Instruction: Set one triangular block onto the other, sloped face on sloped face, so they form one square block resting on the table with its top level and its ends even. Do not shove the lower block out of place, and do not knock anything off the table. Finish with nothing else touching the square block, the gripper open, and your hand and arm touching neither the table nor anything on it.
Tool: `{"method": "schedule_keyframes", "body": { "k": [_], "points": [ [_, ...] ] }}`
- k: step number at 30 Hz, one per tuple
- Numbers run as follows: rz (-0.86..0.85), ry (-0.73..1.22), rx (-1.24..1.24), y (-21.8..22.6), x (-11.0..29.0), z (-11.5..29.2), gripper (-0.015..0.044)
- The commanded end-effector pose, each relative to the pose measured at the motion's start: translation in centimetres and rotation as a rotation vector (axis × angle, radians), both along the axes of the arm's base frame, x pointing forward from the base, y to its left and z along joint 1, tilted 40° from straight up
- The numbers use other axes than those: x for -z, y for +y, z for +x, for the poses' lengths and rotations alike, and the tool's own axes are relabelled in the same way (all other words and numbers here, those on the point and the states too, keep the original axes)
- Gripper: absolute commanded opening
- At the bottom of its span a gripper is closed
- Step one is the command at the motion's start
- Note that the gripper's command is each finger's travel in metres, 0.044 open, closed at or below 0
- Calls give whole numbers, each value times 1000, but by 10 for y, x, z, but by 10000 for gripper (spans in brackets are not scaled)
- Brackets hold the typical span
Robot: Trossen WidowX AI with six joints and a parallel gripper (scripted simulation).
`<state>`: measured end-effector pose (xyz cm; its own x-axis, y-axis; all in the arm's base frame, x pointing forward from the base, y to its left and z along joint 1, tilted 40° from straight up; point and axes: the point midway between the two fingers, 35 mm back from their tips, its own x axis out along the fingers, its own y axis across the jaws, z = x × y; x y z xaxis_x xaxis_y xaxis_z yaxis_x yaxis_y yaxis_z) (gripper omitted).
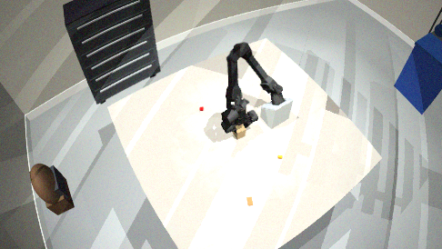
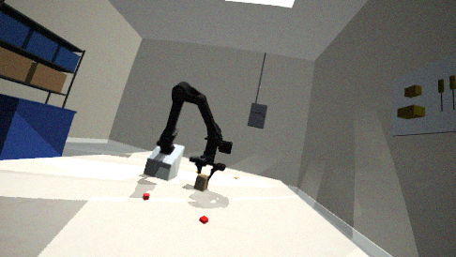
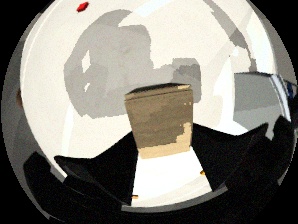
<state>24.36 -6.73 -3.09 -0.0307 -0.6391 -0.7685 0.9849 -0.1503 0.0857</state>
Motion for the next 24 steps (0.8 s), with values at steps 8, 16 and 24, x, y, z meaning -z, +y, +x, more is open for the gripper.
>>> {"method": "schedule_keyframes", "body": {
  "k": [8,16,24],
  "points": [
    [-4,6,-5,-1,1,-1,0],
    [-7,11,-10,-2,1,-1,0],
    [-7,11,-10,-2,1,-1,0]
  ]
}}
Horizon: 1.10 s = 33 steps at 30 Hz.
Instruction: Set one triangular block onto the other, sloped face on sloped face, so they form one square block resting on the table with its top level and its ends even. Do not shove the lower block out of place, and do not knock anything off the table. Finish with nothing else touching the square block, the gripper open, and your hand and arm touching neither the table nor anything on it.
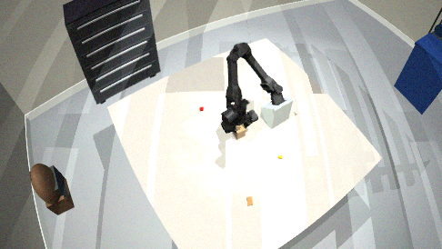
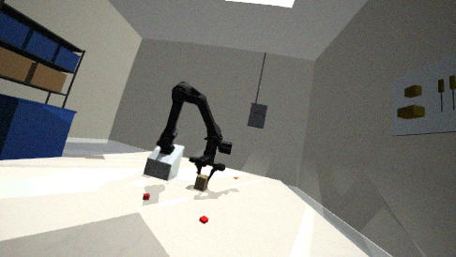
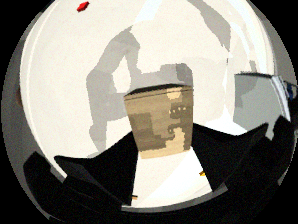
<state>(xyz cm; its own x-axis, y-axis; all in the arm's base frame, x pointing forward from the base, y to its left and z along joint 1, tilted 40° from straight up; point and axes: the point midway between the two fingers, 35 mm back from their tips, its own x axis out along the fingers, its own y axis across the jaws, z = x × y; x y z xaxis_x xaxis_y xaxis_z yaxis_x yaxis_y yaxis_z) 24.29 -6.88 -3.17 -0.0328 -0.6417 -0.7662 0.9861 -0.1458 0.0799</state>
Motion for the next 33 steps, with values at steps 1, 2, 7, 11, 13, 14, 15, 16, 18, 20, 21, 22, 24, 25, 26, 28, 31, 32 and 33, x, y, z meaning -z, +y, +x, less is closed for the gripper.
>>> {"method": "schedule_keyframes", "body": {
  "k": [1,2,7,11,13,14,15,16,18,20,21,22,24,25,26,28,31,32,33],
  "points": [
    [-4,4,-5,-1,0,0,0],
    [-4,4,-5,-1,0,0,0],
    [-4,4,-5,-2,1,0,0],
    [0,0,0,-1,1,0,0],
    [0,0,0,-1,1,0,0],
    [-1,1,0,-1,1,0,0],
    [-2,2,-2,-1,1,0,0],
    [-3,3,-3,-1,1,0,0],
    [-3,5,-2,-2,1,0,0],
    [0,1,0,-1,1,0,52],
    [0,1,0,-1,1,0,79],
    [0,1,0,-1,1,0,105],
    [0,1,0,-1,1,0,157],
    [0,1,0,-1,1,0,184],
    [0,1,0,-1,1,0,210],
    [0,1,0,-1,1,0,263],
    [0,1,0,-1,1,0,341],
    [0,1,0,-1,1,0,367],
    [0,1,0,-1,1,0,394]
  ]
}}
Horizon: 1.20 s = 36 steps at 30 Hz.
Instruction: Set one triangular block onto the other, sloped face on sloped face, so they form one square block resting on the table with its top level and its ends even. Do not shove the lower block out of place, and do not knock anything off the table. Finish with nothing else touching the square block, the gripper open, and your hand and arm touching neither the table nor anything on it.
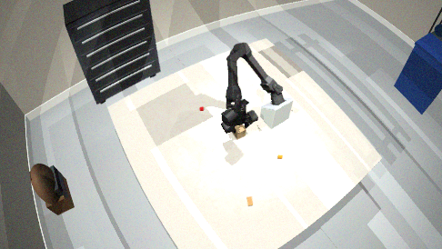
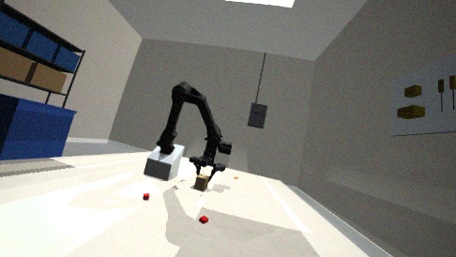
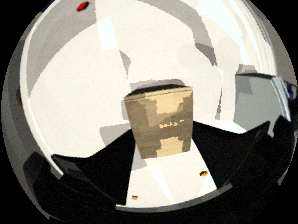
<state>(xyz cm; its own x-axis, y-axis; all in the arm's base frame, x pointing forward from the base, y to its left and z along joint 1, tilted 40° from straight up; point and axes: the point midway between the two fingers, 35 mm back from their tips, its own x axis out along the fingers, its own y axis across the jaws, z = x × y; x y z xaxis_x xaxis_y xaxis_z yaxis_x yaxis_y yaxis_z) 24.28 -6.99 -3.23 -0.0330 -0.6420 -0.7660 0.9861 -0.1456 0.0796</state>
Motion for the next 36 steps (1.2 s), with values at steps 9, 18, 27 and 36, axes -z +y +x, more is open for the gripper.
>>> {"method": "schedule_keyframes", "body": {
  "k": [9,18,27,36],
  "points": [
    [0,0,0,0,0,0,440],
    [9,0,-1,57,-64,7,440],
    [5,1,0,71,-84,4,440],
    [1,9,-7,68,-78,5,440]
  ]
}}
